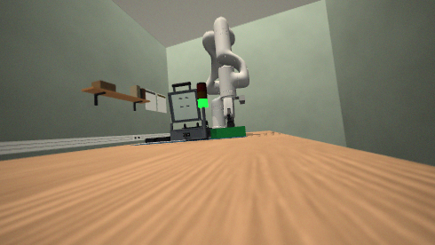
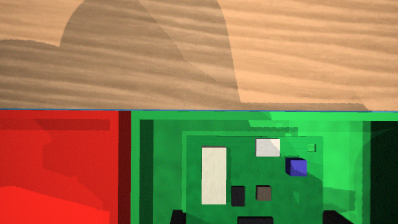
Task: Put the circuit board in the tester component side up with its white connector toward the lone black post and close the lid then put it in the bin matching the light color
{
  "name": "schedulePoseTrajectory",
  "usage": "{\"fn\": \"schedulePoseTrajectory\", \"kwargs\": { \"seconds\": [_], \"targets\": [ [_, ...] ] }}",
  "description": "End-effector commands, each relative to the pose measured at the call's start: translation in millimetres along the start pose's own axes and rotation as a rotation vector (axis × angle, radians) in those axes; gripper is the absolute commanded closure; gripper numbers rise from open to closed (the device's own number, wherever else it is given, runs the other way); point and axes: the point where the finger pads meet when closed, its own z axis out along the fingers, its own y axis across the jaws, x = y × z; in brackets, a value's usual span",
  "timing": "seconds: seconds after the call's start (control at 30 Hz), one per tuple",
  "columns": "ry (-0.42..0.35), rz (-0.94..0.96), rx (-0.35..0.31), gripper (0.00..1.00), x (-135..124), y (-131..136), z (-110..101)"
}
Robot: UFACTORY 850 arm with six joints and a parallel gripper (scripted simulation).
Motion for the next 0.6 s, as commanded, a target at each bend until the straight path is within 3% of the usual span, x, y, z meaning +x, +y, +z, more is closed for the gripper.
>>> {"fn": "schedulePoseTrajectory", "kwargs": {
  "seconds": [0.0,0.57],
  "targets": [
    [0.001,0.000,-0.002,0.21,0,1,4],
    [0.001,0.000,-0.002,0.21,1,1,15]
  ]
}}
